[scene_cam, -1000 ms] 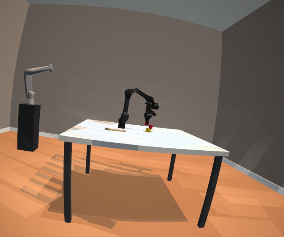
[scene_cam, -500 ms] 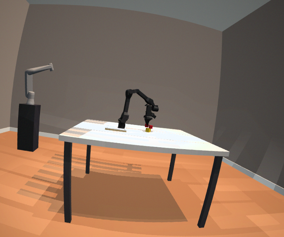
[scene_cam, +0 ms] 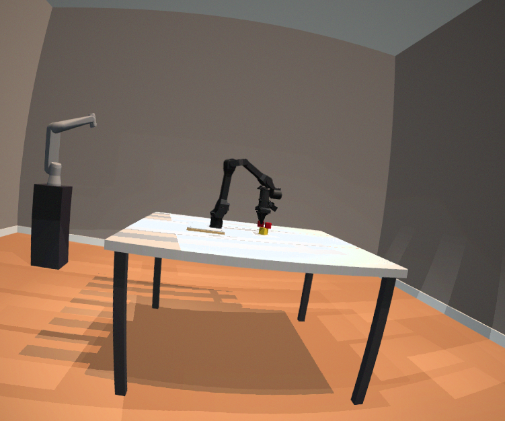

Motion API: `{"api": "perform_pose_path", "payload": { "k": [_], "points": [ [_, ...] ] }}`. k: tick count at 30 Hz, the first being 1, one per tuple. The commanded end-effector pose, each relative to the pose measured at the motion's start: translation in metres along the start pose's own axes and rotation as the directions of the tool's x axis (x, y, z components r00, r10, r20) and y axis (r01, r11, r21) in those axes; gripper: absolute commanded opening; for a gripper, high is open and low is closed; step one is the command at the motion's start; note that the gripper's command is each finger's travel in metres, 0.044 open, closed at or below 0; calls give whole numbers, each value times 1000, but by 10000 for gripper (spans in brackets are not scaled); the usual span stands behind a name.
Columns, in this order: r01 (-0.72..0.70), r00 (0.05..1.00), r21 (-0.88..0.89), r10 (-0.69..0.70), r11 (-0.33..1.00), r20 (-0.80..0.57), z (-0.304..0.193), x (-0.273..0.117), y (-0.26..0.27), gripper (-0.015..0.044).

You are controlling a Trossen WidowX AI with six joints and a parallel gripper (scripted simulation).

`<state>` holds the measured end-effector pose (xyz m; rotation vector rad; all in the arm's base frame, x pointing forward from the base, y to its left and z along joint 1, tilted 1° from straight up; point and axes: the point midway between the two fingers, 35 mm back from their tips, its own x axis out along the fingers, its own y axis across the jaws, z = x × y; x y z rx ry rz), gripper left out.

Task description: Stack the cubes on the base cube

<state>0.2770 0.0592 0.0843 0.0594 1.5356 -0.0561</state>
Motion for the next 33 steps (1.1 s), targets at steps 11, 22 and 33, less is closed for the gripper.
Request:
{"api": "perform_pose_path", "payload": {
  "k": [11, 22, 33],
  "points": [
    [4, 1000, -5, -4, 1000, -1, 0, 1, -1, 105],
    [1, 1000, -1, -1, 1000, -2, -1, -5, 0, 205],
    [0, 1000, 0, 0, 1000, -2, -1, -23, 0, 205]
  ]
}}
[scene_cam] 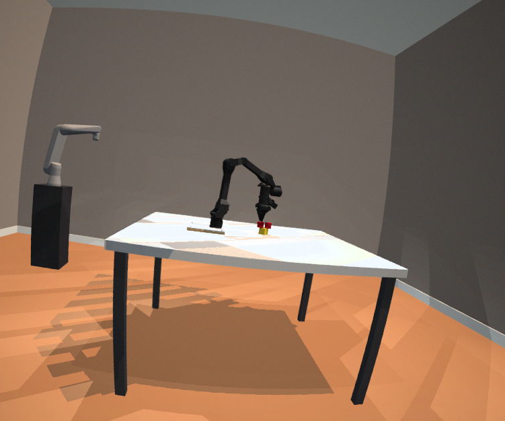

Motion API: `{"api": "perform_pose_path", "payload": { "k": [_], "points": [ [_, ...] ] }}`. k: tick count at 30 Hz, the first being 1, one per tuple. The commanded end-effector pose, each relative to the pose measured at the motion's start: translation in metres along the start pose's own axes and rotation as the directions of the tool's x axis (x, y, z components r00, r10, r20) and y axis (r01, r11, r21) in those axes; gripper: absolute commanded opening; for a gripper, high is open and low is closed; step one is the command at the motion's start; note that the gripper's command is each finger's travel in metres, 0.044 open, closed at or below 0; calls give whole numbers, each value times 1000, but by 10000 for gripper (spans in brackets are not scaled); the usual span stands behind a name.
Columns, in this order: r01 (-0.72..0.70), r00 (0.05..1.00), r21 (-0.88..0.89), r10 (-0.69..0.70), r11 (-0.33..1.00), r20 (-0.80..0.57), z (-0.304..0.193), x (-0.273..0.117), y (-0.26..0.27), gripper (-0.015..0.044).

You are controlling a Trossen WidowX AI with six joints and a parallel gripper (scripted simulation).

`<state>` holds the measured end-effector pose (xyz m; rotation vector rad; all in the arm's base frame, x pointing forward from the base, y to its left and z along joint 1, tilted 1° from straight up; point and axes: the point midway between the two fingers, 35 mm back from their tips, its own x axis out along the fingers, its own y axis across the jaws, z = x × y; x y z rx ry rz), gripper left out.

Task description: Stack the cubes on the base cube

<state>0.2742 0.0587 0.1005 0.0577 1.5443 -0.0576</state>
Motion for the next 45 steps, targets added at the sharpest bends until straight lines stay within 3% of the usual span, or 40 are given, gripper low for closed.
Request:
{"api": "perform_pose_path", "payload": {
  "k": [1, 27, 32, 35, 40, 45],
  "points": [
    [-2, 1000, 0, 2, 1000, 7, 2, -8, 1, 205],
    [-2, 1000, 0, 2, 1000, 7, 1, -46, 1, 205],
    [0, 1000, -1, 0, 1000, -1, 0, -45, 2, 336],
    [-3, 1000, -1, 3, 1000, -1, -2, -47, 36, 400],
    [-9, 1000, -1, 9, 1000, -3, -20, -49, 107, 400],
    [-10, 1000, -1, 10, 1000, -3, -23, -49, 117, 400]
  ]
}}
